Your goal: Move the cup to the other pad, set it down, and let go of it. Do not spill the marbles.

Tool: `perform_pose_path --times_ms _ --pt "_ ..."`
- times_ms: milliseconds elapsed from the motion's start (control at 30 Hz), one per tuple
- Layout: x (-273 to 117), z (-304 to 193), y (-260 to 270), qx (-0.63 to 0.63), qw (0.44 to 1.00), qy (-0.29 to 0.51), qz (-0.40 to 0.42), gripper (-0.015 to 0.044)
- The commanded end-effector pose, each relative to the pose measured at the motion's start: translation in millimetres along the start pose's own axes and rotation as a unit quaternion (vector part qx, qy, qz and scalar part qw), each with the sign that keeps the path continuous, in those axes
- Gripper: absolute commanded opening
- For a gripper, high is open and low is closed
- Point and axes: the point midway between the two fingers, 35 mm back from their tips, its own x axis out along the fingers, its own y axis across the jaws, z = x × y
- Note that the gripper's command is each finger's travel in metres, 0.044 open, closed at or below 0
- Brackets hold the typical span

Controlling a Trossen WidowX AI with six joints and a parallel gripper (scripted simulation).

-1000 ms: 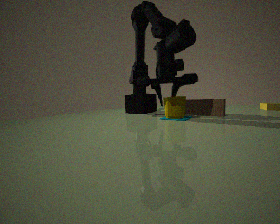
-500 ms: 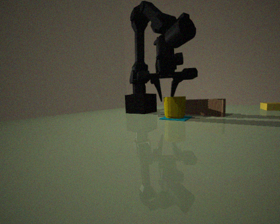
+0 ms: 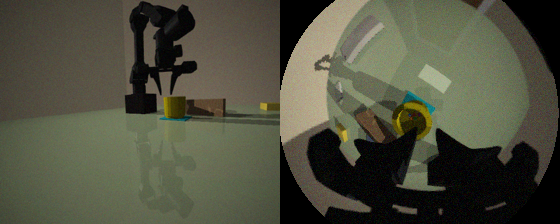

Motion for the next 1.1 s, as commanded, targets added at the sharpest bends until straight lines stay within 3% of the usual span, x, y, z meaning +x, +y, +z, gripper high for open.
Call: perform_pose_path --times_ms 0,233,600,1067 --pt "-9 1 1 -0.002 1.0 -0.005 0.004 0.0147" --pt "-13 -2 -1 -0.003 1.0 -0.005 0.004 0.0147" --pt "-13 -1 -1 0.0 1.0 -0.001 0.001 0.0435" --pt "-71 -3 -3 -0.002 1.0 -0.005 0.004 0.044"
